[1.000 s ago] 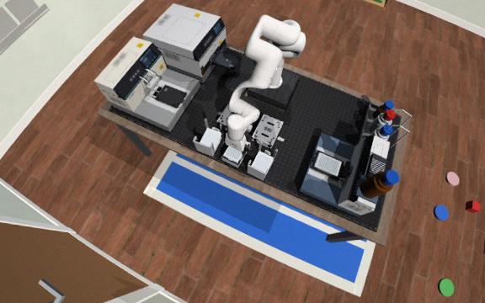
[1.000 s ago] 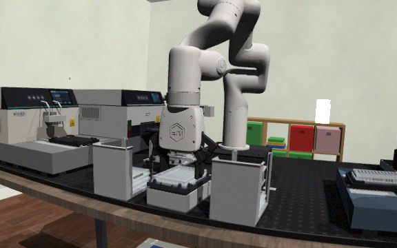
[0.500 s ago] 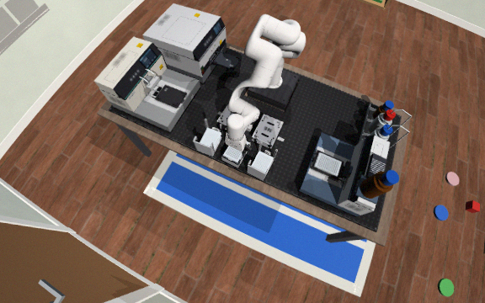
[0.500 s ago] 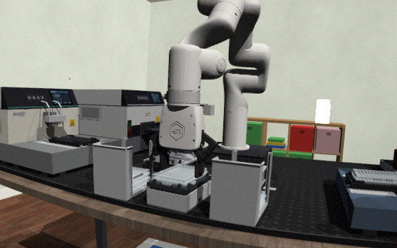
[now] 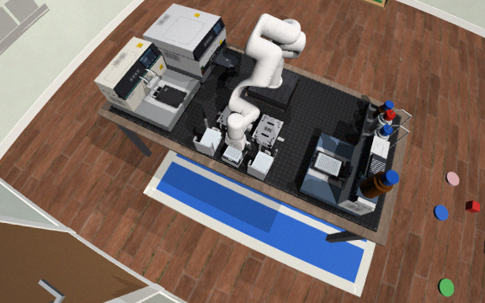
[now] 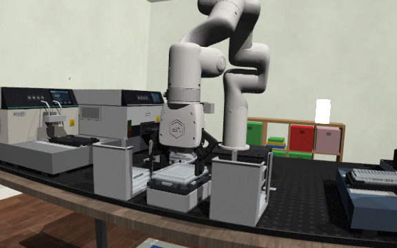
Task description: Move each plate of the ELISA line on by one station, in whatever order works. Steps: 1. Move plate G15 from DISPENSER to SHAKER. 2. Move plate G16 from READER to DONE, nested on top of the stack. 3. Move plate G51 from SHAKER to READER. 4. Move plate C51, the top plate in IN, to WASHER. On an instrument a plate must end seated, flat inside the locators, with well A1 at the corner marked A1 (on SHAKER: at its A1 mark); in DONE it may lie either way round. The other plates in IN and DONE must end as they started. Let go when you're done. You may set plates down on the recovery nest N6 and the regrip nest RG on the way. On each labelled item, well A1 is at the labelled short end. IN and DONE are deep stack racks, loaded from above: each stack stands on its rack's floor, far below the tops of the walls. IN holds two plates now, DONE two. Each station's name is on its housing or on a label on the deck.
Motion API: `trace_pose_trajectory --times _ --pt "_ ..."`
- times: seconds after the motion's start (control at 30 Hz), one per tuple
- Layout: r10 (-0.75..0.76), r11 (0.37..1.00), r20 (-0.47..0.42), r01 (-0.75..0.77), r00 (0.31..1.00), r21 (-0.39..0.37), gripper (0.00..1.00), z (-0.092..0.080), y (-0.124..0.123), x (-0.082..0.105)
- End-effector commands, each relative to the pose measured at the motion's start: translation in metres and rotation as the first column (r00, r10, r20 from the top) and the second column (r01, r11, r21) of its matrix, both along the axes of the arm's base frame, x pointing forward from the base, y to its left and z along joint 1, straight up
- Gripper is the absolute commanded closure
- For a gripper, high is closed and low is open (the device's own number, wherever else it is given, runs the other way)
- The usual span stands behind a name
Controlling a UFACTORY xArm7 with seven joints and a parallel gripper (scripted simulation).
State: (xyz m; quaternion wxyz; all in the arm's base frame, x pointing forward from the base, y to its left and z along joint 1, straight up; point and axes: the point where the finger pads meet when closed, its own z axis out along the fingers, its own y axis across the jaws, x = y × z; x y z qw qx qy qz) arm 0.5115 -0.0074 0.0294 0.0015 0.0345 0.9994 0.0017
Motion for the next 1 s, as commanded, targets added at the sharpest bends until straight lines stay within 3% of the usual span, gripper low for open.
trace_pose_trajectory --times 0.0,0.5,0.97 --pt "0.000 1.000 0.005 0.000 1.000 0.000 1.00 0.004 0.000 0.002" --pt "0.000 1.000 0.005 0.000 1.000 0.000 1.00 0.006 0.000 0.002" --pt "0.000 1.000 0.005 0.000 1.000 0.000 1.00 0.022 0.000 0.002"
